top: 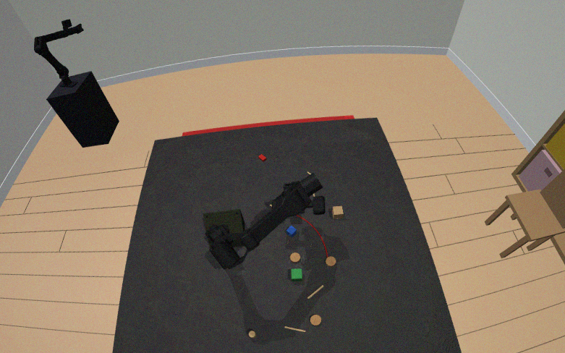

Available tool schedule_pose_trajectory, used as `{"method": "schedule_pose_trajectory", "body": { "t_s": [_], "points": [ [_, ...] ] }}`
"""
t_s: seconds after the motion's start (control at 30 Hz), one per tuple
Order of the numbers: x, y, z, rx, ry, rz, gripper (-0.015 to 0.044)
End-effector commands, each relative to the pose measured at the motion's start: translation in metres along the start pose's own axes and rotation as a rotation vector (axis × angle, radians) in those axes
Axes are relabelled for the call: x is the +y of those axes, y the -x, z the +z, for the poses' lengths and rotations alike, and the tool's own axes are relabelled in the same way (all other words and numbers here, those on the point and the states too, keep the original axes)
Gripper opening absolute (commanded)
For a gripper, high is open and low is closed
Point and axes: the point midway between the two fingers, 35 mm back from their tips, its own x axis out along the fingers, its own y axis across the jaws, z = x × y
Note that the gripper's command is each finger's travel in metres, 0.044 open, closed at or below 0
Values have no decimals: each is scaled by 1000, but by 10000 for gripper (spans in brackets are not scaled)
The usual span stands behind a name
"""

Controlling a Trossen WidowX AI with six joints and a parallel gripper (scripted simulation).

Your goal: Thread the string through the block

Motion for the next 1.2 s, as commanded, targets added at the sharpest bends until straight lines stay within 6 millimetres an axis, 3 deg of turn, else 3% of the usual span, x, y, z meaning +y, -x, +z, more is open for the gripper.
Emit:
{"method": "schedule_pose_trajectory", "body": {
  "t_s": [0.0, 0.1, 0.5, 0.77, 1.03, 1.17],
  "points": [
    [37, -28, -21, 167, 90, 159, 440],
    [52, -36, -31, 233, 133, 222, 440],
    [51, -35, -30, 224, 131, 219, 440],
    [51, -35, -30, 224, 132, 220, 239],
    [51, -35, -30, 224, 132, 220, 239],
    [51, -35, -30, 224, 132, 220, 134]
  ]
}}
